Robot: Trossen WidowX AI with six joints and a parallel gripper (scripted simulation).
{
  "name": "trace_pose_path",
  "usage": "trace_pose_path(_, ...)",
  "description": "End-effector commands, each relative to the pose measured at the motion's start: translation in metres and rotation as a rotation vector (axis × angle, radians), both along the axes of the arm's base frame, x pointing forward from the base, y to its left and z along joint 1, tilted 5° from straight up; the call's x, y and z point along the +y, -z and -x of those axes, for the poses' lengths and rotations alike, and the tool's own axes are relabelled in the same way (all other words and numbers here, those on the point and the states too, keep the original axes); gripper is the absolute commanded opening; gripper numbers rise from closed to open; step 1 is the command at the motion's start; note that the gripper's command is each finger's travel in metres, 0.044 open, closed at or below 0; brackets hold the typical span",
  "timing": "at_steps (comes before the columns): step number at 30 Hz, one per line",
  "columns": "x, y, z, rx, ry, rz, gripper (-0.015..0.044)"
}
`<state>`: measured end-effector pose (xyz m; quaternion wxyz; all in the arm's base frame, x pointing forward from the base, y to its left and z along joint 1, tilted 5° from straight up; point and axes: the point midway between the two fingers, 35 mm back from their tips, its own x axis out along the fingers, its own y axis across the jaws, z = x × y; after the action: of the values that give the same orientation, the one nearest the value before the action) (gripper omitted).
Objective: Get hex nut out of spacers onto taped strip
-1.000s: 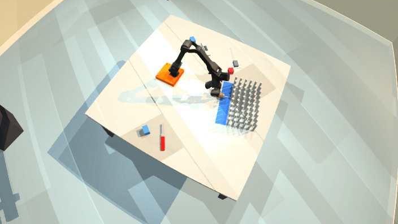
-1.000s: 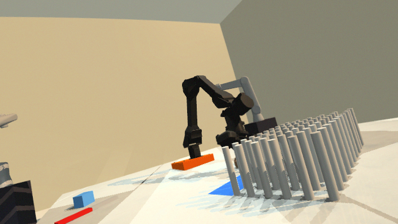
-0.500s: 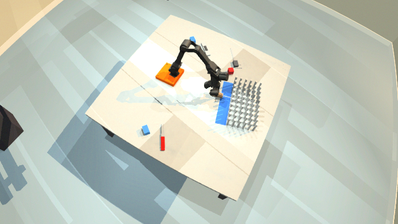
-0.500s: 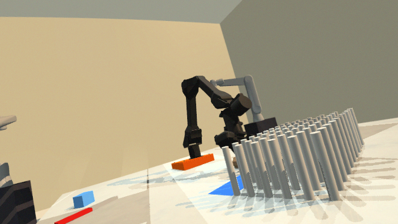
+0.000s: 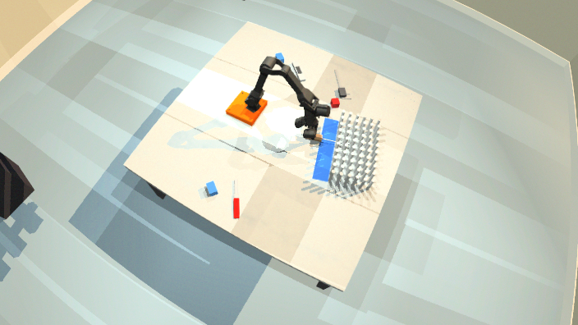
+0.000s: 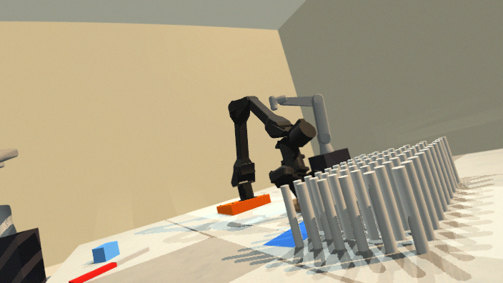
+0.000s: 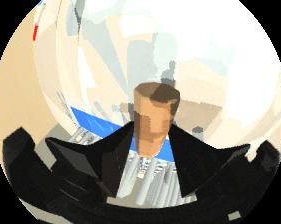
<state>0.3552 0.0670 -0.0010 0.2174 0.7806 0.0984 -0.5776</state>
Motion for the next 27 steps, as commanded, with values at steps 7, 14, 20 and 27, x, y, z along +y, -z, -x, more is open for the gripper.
trace_pose_path(7,-0.003,-0.001,0.007,-0.001,-0.003,0.002,0.0000)
trace_pose_path(14,-0.005,-0.001,0.010,-0.001,-0.003,0.002,0.0000)
trace_pose_path(20,-0.006,-0.001,0.014,0.000,-0.003,0.002,0.0000)
trace_pose_path(27,-0.008,-0.001,0.017,0.000,-0.003,0.003,0.0000)
